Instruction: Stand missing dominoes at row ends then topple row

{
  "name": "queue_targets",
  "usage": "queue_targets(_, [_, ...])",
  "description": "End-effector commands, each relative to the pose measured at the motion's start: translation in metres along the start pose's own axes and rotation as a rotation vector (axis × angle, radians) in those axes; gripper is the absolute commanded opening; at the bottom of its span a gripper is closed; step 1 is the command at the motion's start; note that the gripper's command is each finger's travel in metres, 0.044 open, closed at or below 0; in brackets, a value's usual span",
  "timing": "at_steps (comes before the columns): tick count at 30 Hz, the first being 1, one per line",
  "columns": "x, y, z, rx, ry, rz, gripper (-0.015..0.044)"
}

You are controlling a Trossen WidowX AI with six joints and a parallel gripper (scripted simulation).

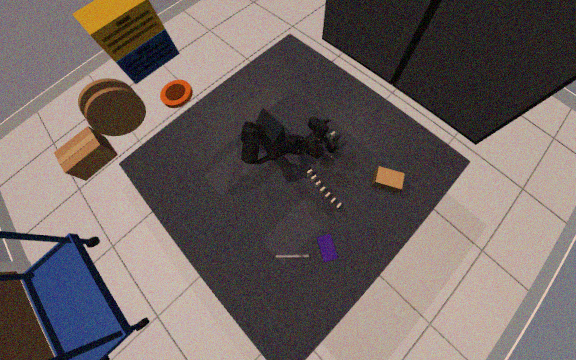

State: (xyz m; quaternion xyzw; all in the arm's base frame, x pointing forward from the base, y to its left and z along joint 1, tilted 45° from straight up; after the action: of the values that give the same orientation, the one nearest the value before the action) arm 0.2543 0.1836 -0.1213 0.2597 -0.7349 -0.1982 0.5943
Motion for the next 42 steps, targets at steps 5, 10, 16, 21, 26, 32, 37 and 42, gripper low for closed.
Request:
queue_targets(5, [-0.035, -0.011, -0.012, -0.422, 0.071, 0.278, 0.0440])
queue_targets(10, [-0.051, -0.013, -0.019, -0.755, 0.032, 0.576, 0.0440])
queue_targets(16, [-0.049, -0.002, -0.026, -1.054, -0.174, 0.935, 0.0440])
queue_targets(21, [-0.040, 0.015, -0.026, -1.193, -0.426, 1.153, 0.0440])
queue_targets(26, [-0.037, 0.051, -0.016, -1.245, -0.757, 1.265, 0.0440])
queue_targets(32, [-0.034, 0.068, -0.011, -1.244, -0.913, 1.274, 0.0440])
queue_targets(37, [-0.034, 0.068, -0.011, -1.244, -0.913, 1.274, 0.0440])
queue_targets(42, [-0.034, 0.068, -0.011, -1.244, -0.913, 1.274, 0.0440])
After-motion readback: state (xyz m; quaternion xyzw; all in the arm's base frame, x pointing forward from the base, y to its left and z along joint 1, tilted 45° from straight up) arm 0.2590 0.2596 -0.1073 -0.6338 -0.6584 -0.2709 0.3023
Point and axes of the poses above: the point midway between the two fingers, 35 mm back from their tips, its own x axis back along the fingers, its own z axis across the jaws, y = z × x, the point moved 2 cm from there along x, back along the fingers, and after that the axes turned 11 degrees about x, right-handed, at the moved point
